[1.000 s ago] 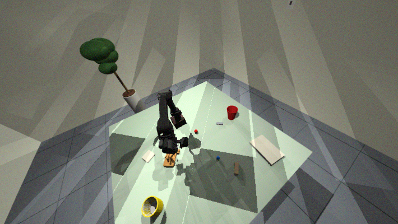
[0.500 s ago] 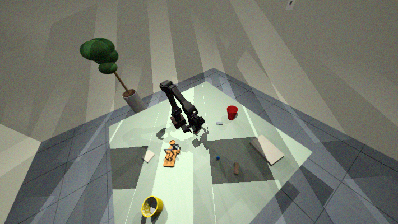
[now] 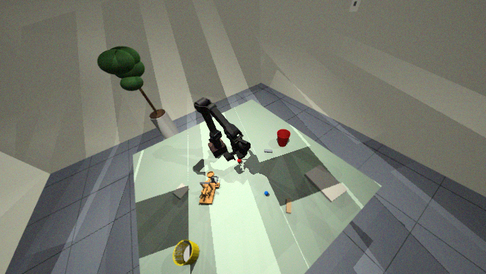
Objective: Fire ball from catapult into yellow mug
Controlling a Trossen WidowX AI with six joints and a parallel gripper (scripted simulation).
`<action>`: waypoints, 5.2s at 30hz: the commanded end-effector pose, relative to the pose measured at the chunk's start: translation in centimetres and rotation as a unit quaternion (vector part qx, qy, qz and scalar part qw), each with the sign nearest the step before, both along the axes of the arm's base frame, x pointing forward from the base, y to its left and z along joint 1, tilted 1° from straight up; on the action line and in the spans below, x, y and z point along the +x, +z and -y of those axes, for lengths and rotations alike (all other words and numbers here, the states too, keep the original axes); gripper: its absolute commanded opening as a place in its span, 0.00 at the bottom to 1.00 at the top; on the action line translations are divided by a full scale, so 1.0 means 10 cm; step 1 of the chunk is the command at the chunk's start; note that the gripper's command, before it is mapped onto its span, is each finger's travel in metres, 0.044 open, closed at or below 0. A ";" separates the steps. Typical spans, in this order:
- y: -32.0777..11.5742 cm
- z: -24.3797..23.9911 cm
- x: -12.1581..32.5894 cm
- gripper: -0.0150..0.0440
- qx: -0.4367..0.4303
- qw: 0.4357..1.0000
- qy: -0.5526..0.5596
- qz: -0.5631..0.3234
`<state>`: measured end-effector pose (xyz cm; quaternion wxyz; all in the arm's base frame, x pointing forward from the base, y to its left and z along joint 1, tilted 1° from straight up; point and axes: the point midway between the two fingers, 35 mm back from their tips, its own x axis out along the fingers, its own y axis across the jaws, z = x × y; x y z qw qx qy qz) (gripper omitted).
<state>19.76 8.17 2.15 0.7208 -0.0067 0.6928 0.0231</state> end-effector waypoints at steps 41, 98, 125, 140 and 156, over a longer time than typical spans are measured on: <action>-0.45 0.00 -0.02 0.45 -0.004 1.000 -0.001 -0.006; 0.69 1.06 0.32 0.25 -0.007 0.985 -0.154 -0.083; 0.46 2.18 0.15 0.25 0.036 0.937 -0.308 -0.164; 0.27 2.31 0.08 0.25 0.045 0.930 -0.322 -0.172; 0.12 2.31 0.08 0.25 0.045 0.930 -0.322 -0.172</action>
